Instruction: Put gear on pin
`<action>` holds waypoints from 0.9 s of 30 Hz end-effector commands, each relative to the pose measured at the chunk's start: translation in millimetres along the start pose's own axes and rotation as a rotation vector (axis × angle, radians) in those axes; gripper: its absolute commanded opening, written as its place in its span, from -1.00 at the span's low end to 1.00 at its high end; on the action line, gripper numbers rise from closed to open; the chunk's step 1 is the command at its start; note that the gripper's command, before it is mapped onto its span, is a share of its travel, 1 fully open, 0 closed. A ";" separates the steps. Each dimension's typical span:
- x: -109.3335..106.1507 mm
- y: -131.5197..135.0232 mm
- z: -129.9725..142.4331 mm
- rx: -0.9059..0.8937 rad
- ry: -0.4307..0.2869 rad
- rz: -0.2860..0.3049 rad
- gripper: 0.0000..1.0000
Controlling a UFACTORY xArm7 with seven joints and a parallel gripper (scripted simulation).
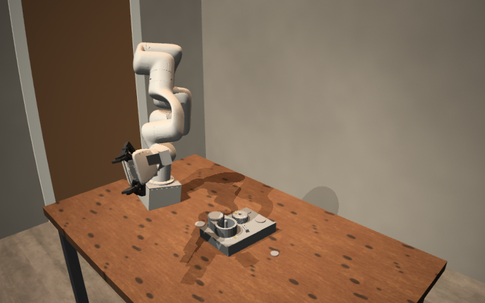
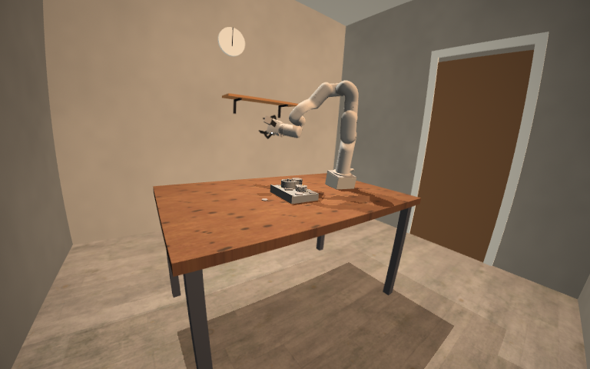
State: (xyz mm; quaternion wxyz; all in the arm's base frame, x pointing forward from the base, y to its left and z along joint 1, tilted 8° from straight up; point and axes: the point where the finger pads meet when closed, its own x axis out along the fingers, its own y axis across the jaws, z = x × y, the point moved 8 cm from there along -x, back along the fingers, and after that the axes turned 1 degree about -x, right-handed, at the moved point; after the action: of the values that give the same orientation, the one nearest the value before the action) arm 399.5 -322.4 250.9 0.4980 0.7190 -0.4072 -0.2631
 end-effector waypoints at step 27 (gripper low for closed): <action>-5.8 14.2 -31.1 -0.009 0.029 -0.067 1.00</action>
State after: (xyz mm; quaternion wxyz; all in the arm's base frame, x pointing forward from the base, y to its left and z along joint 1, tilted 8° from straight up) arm 406.2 -314.8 259.8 0.4972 0.7258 -0.3928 -0.2677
